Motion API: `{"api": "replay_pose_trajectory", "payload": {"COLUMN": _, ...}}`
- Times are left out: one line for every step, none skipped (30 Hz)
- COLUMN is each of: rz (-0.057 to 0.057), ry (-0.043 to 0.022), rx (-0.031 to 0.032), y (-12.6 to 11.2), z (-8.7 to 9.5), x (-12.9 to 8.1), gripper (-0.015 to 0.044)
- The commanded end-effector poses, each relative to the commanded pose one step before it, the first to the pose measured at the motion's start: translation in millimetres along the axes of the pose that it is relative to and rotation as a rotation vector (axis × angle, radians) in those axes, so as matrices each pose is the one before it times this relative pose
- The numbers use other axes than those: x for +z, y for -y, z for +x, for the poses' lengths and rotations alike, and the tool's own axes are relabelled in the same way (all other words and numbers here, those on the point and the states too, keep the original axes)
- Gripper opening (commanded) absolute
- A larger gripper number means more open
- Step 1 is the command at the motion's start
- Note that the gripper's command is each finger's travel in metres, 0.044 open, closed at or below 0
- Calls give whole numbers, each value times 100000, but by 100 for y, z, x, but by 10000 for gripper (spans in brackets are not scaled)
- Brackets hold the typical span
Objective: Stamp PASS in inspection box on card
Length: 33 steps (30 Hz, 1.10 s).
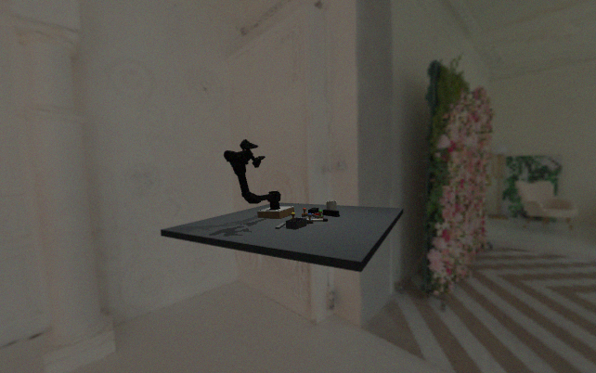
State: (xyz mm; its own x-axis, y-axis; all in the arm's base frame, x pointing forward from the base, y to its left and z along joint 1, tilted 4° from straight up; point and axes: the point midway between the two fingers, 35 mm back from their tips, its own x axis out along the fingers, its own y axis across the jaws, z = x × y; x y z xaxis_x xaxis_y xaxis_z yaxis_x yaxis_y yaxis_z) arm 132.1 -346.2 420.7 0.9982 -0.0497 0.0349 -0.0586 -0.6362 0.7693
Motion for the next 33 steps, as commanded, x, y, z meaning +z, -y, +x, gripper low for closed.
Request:
{"api": "replay_pose_trajectory", "payload": {"rz": -170, "ry": -382, "rx": 174, "y": -31, "z": 50, "x": -211, "gripper": 374}}
{"api": "replay_pose_trajectory", "payload": {"rz": -507, "ry": -1153, "rx": 518, "y": -90, "z": 148, "x": -634, "gripper": 348}}
{"api": "replay_pose_trajectory", "payload": {"rz": -832, "ry": -1940, "rx": 851, "y": -138, "z": 248, "x": -1057, "gripper": 321}}
{"api": "replay_pose_trajectory", "payload": {"rz": -1283, "ry": -2277, "rx": 1125, "y": -174, "z": 253, "x": -1314, "gripper": 295}}
{"api": "replay_pose_trajectory", "payload": {"rz": -2304, "ry": -1462, "rx": 1364, "y": -234, "z": 6, "x": -1229, "gripper": 269}}
{"api": "replay_pose_trajectory", "payload": {"rz": -4028, "ry": -47, "rx": 1703, "y": -351, "z": -397, "x": -1086, "gripper": 243}}
{"api": "replay_pose_trajectory", "payload": {"rz": -4044, "ry": -35, "rx": 1627, "y": -360, "z": -372, "x": -1082, "gripper": 222}}
{"api": "replay_pose_trajectory", "payload": {"rz": -4059, "ry": -25, "rx": 1550, "y": -368, "z": -347, "x": -1077, "gripper": 222}}
{"api": "replay_pose_trajectory", "payload": {"rz": -4077, "ry": -1, "rx": 1469, "y": -375, "z": -324, "x": -1067, "gripper": 222}}
{"api": "replay_pose_trajectory", "payload": {"rz": -4088, "ry": -2, "rx": 1391, "y": -382, "z": -298, "x": -1063, "gripper": 222}}
{"api": "replay_pose_trajectory", "payload": {"rz": -44, "ry": -1011, "rx": 1195, "y": -103, "z": -89, "x": -232, "gripper": 222}}
{"api": "replay_pose_trajectory", "payload": {"rz": -84, "ry": -1905, "rx": 2120, "y": -178, "z": -164, "x": -434, "gripper": 222}}
{"api": "replay_pose_trajectory", "payload": {"rz": -2067, "ry": -1949, "rx": 2467, "y": -329, "z": -262, "x": -943, "gripper": 222}}
{"api": "replay_pose_trajectory", "payload": {"rz": -6783, "ry": -361, "rx": 1652, "y": -554, "z": -285, "x": -1787, "gripper": 222}}
{"api": "replay_pose_trajectory", "payload": {"rz": -6857, "ry": -309, "rx": 1380, "y": -563, "z": -207, "x": -1772, "gripper": 222}}
{"api": "replay_pose_trajectory", "payload": {"rz": -6874, "ry": -315, "rx": 1149, "y": -571, "z": -132, "x": -1754, "gripper": 222}}
{"api": "replay_pose_trajectory", "payload": {"rz": -6861, "ry": -356, "rx": 939, "y": -576, "z": -59, "x": -1735, "gripper": 222}}
{"api": "replay_pose_trajectory", "payload": {"rz": -6839, "ry": -410, "rx": 732, "y": -578, "z": 15, "x": -1714, "gripper": 222}}
{"api": "replay_pose_trajectory", "payload": {"rz": -6299, "ry": -437, "rx": 493, "y": -539, "z": 80, "x": -1564, "gripper": 222}}
{"api": "replay_pose_trajectory", "payload": {"rz": -5607, "ry": -446, "rx": 294, "y": -484, "z": 124, "x": -1381, "gripper": 222}}
{"api": "replay_pose_trajectory", "payload": {"rz": -5891, "ry": -534, "rx": 162, "y": -505, "z": 185, "x": -1443, "gripper": 222}}
{"api": "replay_pose_trajectory", "payload": {"rz": -6166, "ry": -639, "rx": 8, "y": -524, "z": 255, "x": -1501, "gripper": 222}}
{"api": "replay_pose_trajectory", "payload": {"rz": -6434, "ry": -767, "rx": -167, "y": -540, "z": 333, "x": -1559, "gripper": 222}}
{"api": "replay_pose_trajectory", "payload": {"rz": -6609, "ry": -907, "rx": -358, "y": -547, "z": 416, "x": -1593, "gripper": 222}}
{"api": "replay_pose_trajectory", "payload": {"rz": -6532, "ry": -1029, "rx": -540, "y": -532, "z": 486, "x": -1567, "gripper": 222}}
{"api": "replay_pose_trajectory", "payload": {"rz": -6446, "ry": -1160, "rx": -714, "y": -515, "z": 555, "x": -1541, "gripper": 222}}
{"api": "replay_pose_trajectory", "payload": {"rz": -6351, "ry": -1299, "rx": -880, "y": -496, "z": 623, "x": -1514, "gripper": 222}}
{"api": "replay_pose_trajectory", "payload": {"rz": -6248, "ry": -1446, "rx": -1037, "y": -475, "z": 689, "x": -1488, "gripper": 222}}
{"api": "replay_pose_trajectory", "payload": {"rz": -6135, "ry": -1600, "rx": -1184, "y": -452, "z": 754, "x": -1461, "gripper": 222}}
{"api": "replay_pose_trajectory", "payload": {"rz": -6014, "ry": -1760, "rx": -1322, "y": -427, "z": 817, "x": -1434, "gripper": 222}}
{"api": "replay_pose_trajectory", "payload": {"rz": -6047, "ry": -1532, "rx": -1523, "y": -354, "z": 835, "x": -1304, "gripper": 222}}
{"api": "replay_pose_trajectory", "payload": {"rz": -5972, "ry": -1712, "rx": -1639, "y": -333, "z": 898, "x": -1289, "gripper": 222}}
{"api": "replay_pose_trajectory", "payload": {"rz": -5839, "ry": -1884, "rx": -1732, "y": -308, "z": 952, "x": -1264, "gripper": 222}}
